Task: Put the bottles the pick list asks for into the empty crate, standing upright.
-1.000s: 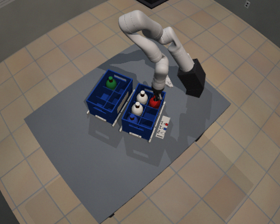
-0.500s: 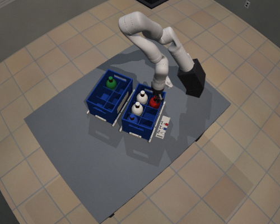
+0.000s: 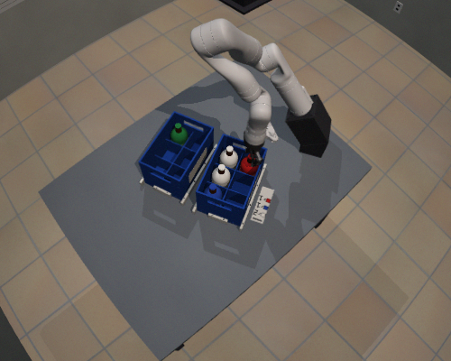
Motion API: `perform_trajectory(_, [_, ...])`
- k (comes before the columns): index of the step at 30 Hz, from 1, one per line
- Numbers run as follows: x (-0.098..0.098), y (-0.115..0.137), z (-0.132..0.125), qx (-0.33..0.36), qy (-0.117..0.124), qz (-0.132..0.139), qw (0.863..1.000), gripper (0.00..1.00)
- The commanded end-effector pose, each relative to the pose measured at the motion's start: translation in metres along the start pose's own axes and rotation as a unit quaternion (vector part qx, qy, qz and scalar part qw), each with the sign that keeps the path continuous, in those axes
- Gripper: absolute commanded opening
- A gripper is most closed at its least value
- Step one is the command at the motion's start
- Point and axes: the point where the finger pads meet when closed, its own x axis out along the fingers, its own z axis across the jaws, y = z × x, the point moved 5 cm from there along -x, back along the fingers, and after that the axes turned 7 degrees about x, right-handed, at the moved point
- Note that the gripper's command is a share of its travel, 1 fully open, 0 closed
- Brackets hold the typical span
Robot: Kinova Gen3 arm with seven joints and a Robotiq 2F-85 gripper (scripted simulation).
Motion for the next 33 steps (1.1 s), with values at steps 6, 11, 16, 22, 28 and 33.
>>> perform_trajectory(6, [0.000, 0.000, 0.000, 0.000, -0.001, 0.000, 1.000, 0.67])
perform_trajectory(11, [-0.011, 0.000, 0.000, 0.000, -0.001, 0.000, 1.000, 0.67])
perform_trajectory(16, [-0.024, 0.000, 0.000, 0.000, -0.001, 0.000, 1.000, 0.67])
perform_trajectory(22, [-0.035, 0.000, 0.000, 0.000, -0.001, 0.000, 1.000, 0.67])
perform_trajectory(28, [-0.051, 0.000, 0.000, 0.000, -0.001, 0.000, 1.000, 0.67])
perform_trajectory(33, [-0.064, 0.000, 0.000, 0.000, -0.001, 0.000, 1.000, 0.67])
